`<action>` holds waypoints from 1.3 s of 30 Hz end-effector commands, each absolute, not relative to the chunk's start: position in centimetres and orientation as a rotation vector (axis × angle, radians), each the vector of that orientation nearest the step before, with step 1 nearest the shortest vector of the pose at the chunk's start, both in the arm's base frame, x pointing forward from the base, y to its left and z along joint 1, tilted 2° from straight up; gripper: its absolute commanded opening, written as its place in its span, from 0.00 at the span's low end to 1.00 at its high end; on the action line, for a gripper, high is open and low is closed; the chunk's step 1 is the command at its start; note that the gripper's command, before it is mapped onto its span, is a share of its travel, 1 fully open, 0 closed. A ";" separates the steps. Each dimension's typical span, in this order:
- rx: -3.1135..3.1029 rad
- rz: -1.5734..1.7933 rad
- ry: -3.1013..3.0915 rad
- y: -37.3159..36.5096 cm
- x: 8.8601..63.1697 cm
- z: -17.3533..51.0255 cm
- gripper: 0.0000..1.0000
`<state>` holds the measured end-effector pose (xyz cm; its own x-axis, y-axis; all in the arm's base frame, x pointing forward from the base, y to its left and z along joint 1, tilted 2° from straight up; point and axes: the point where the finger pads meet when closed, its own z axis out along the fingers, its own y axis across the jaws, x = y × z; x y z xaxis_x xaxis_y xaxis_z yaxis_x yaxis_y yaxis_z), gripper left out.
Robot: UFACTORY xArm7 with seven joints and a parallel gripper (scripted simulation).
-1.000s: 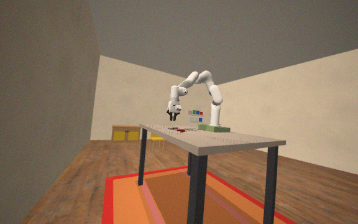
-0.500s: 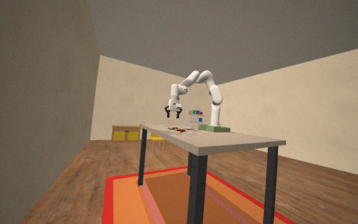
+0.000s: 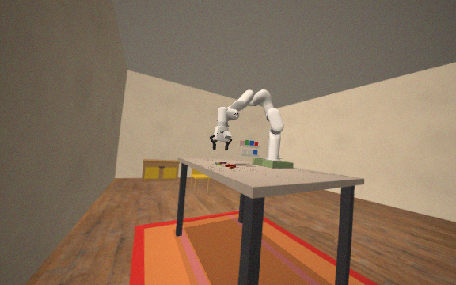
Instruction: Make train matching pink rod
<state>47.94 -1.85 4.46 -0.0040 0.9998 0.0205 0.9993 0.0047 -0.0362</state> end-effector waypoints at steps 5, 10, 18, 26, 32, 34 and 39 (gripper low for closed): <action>-2.191 0.013 -2.201 -1.9 48.2 6.0 1.00; -2.191 0.013 -2.201 -1.9 48.2 8.5 1.00; -2.191 0.013 -2.201 -2.0 48.3 11.5 1.00; -2.191 0.013 -2.201 -2.0 48.4 13.2 1.00; -2.191 0.013 -2.201 -2.0 48.4 13.3 1.00; -2.191 0.013 -2.201 -2.0 48.4 13.3 1.00; -2.191 0.013 -2.201 -2.0 48.4 13.3 1.00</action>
